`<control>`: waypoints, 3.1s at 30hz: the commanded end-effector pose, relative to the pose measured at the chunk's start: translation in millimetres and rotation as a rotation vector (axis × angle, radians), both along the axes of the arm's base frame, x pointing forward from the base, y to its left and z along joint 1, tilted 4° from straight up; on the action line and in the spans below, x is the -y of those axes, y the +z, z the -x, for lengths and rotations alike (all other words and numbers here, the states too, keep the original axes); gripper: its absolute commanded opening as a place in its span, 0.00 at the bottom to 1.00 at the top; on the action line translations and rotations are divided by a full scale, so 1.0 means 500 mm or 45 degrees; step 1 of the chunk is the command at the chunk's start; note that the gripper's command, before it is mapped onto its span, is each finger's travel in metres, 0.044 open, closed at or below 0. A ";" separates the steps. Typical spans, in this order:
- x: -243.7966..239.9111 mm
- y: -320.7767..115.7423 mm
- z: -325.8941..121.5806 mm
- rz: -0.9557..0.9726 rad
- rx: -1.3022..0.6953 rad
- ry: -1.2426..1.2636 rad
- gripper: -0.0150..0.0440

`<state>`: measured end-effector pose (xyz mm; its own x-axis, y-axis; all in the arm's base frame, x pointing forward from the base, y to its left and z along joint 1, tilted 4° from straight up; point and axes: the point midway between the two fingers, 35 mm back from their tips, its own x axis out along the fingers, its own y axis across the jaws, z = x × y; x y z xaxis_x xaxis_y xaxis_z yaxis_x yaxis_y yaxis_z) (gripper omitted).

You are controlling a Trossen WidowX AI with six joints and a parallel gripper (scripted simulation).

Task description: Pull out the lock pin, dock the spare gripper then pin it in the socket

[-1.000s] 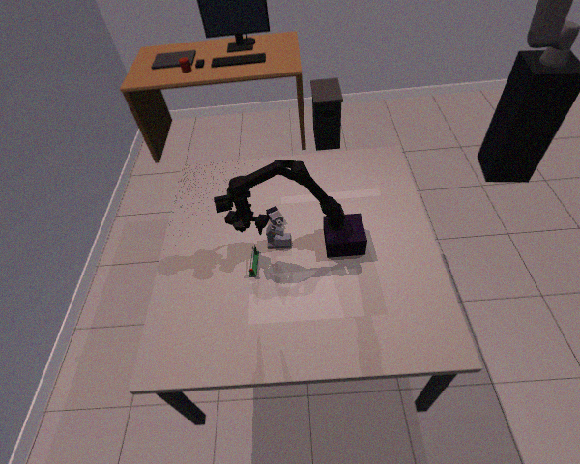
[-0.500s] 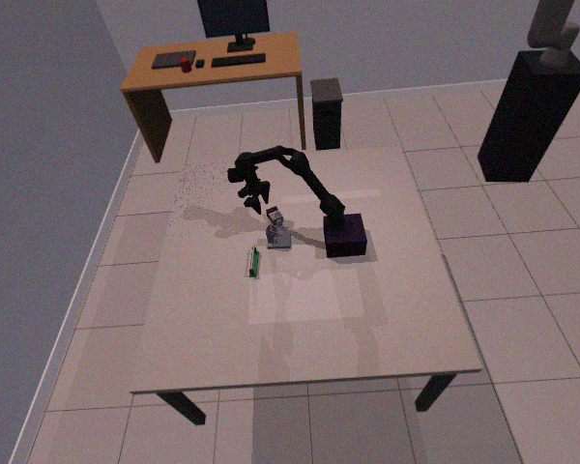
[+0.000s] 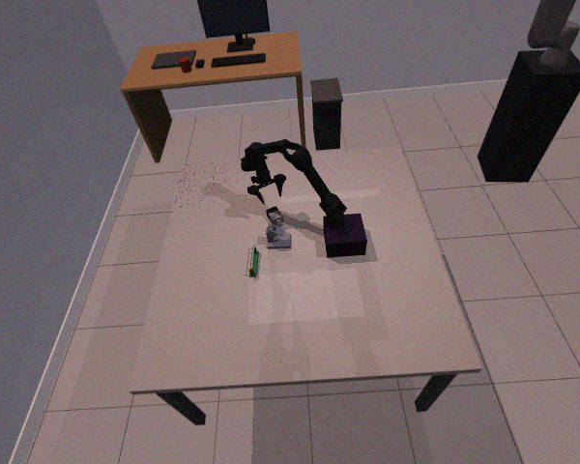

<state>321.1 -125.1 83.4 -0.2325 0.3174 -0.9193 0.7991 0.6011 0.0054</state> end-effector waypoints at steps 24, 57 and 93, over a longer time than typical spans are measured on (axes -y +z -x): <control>0.009 -0.174 -0.007 -0.006 -0.038 -0.106 1.00; 0.013 -0.248 -0.006 -0.006 -0.039 -0.107 0.70; -0.003 -0.019 0.001 0.005 -0.033 -0.097 0.25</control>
<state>320.9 -123.5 72.4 -0.2344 0.3329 -0.9134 0.8423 0.5386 -0.0198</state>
